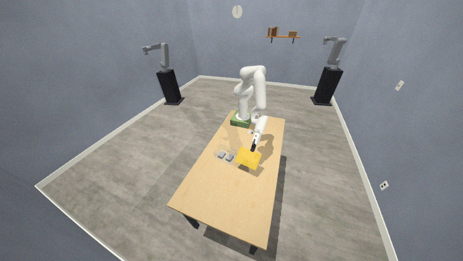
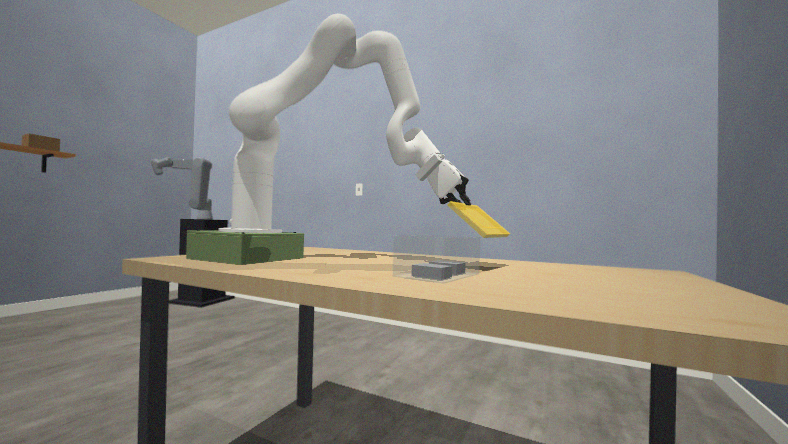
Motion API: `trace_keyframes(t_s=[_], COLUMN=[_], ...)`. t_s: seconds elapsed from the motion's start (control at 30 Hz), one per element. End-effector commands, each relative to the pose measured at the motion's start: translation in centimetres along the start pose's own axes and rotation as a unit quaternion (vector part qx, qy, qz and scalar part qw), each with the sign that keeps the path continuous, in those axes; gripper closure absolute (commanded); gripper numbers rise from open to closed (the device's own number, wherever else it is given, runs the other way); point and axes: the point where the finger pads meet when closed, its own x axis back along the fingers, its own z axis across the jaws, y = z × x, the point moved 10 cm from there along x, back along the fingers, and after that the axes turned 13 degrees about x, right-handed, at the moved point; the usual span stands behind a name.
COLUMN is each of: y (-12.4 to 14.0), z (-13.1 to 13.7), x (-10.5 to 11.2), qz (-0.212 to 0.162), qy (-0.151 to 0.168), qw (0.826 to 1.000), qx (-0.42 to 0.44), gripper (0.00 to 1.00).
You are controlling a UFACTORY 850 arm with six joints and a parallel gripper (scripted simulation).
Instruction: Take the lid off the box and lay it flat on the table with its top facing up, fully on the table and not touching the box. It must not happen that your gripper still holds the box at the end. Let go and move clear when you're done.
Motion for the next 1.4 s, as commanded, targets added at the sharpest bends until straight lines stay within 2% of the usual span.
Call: trace_keyframes(t_s=[0.0,1.37], y=[0.1,0.5], z=[0.4,2.0], x=[-0.5,-2.5], qz=[0.000,0.000], qy=[-0.001,-0.001], qw=[1.000,1.000], qx=[0.000,0.000], gripper=[1.00,1.00])
